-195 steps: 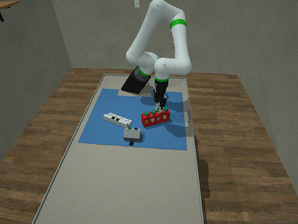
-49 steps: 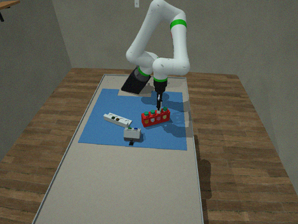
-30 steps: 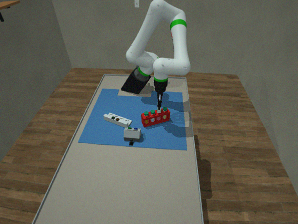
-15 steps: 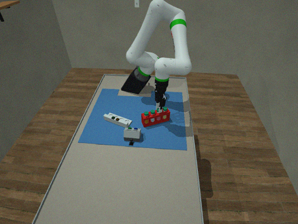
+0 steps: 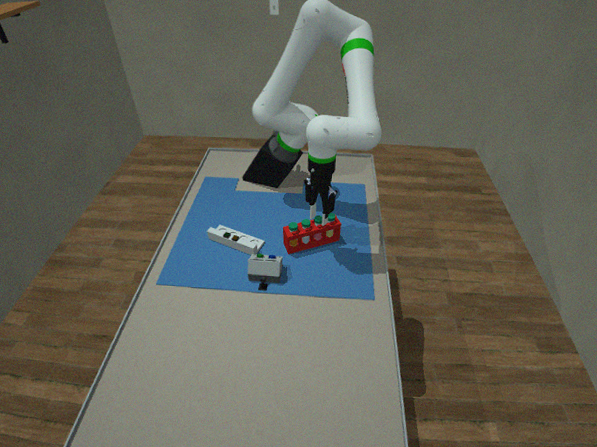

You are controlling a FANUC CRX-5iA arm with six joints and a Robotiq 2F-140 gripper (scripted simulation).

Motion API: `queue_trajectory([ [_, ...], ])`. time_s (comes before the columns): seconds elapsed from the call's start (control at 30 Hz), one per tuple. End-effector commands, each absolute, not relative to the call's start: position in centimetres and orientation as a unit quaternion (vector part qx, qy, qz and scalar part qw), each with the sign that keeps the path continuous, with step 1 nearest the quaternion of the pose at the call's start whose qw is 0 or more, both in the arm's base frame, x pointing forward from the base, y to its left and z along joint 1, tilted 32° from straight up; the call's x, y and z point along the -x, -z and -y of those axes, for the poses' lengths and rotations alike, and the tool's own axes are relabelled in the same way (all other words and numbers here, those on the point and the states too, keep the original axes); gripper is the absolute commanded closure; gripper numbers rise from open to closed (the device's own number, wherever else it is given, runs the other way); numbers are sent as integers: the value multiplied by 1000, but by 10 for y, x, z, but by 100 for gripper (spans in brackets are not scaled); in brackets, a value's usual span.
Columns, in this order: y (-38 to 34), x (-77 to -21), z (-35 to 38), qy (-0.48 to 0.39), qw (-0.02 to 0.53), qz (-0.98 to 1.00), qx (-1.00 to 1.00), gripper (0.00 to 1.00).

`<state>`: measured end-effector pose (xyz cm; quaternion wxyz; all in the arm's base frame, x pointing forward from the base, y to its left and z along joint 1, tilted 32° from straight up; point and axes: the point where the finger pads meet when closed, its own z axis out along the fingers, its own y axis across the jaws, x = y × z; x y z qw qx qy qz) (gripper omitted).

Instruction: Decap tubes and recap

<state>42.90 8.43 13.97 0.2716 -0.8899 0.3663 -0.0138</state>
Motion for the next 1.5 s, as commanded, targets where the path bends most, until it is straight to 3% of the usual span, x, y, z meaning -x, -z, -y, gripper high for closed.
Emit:
queue_trajectory([
  [0.0,-140,-429,-84,13,272,-366,890,65],
  [0.27,-140,-429,-84,13,272,-366,890,65],
  [1.07,-139,-429,-84,-124,243,-760,589,65],
  [1.33,-140,-429,-84,-125,242,-762,588,65],
  [1.37,-140,-429,-84,-125,242,-762,588,100],
  [1.47,-140,-429,-84,-125,242,-762,588,100],
])
